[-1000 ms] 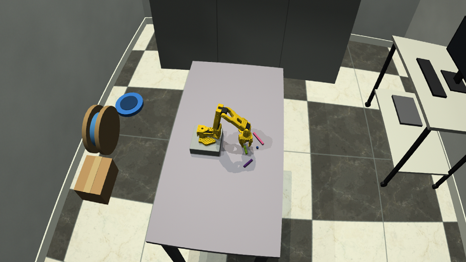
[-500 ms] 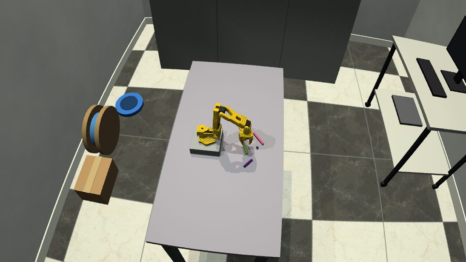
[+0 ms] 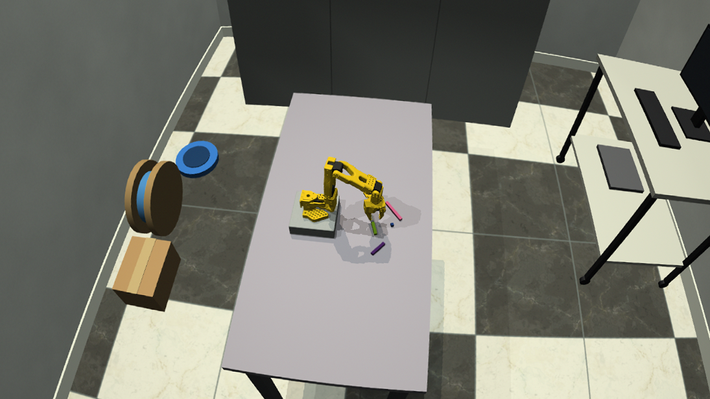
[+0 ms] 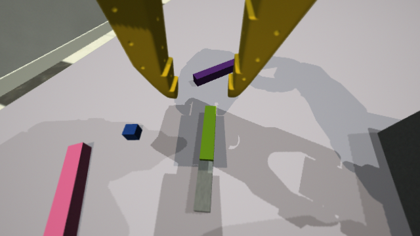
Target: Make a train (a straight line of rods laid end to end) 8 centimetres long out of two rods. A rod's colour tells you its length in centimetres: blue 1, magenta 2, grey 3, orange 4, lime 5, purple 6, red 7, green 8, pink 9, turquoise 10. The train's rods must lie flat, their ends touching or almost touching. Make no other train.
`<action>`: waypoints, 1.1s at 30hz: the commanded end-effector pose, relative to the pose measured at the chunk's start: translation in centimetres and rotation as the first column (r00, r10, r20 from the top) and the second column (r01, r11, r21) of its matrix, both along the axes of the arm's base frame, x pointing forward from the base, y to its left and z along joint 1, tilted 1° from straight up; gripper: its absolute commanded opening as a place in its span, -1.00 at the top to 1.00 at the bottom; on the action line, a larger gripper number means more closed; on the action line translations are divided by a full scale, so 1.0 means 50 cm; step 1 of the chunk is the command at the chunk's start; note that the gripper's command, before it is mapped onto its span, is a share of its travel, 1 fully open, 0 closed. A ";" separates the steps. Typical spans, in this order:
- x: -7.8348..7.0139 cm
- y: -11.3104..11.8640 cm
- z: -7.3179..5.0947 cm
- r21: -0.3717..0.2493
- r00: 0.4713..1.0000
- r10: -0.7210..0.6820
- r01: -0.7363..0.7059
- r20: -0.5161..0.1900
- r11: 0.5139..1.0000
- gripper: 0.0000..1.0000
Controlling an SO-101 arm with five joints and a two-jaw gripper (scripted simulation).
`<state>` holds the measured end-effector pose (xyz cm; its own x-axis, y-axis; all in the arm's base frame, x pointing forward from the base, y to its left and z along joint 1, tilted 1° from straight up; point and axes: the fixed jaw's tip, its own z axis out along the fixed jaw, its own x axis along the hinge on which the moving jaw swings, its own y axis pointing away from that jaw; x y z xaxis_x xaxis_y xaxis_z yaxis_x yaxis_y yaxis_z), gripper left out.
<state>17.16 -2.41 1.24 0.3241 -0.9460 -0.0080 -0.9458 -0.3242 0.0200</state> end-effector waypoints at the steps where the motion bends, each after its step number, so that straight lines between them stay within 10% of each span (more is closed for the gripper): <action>1: 0.006 -0.004 0.009 -0.001 1.000 -0.003 0.003 0.023 1.000 0.65; 33: 0.007 0.000 0.028 0.000 0.988 -0.147 0.147 0.048 0.989 0.65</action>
